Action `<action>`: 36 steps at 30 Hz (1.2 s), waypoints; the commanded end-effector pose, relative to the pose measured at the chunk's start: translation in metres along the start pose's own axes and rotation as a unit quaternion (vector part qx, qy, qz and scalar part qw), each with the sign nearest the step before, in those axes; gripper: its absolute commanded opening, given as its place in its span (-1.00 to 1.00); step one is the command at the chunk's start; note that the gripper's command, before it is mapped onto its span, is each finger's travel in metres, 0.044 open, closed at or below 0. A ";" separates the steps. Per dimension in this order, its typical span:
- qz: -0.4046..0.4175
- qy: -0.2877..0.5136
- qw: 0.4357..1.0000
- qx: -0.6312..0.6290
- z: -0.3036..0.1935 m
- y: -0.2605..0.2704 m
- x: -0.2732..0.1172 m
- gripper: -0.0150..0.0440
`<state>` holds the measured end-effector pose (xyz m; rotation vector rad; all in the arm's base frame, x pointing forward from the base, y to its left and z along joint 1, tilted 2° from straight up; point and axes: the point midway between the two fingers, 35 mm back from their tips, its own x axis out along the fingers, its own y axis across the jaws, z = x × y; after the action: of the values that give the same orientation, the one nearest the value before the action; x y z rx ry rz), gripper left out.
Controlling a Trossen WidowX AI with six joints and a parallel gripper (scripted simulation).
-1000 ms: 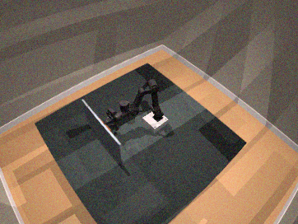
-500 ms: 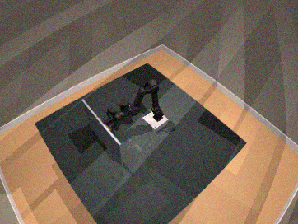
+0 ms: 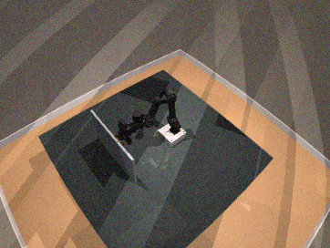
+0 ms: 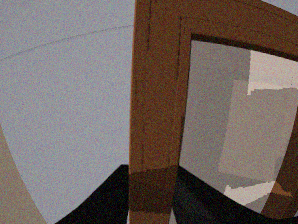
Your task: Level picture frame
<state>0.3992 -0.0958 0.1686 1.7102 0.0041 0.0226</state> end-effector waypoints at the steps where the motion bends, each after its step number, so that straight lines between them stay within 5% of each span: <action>1: 0.007 0.000 1.000 -0.006 0.000 0.007 0.000 -0.49; 36: 0.007 0.000 1.000 -0.006 0.000 0.009 0.000 -0.49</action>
<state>0.3989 -0.0971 0.1757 1.7071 -0.0038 0.0265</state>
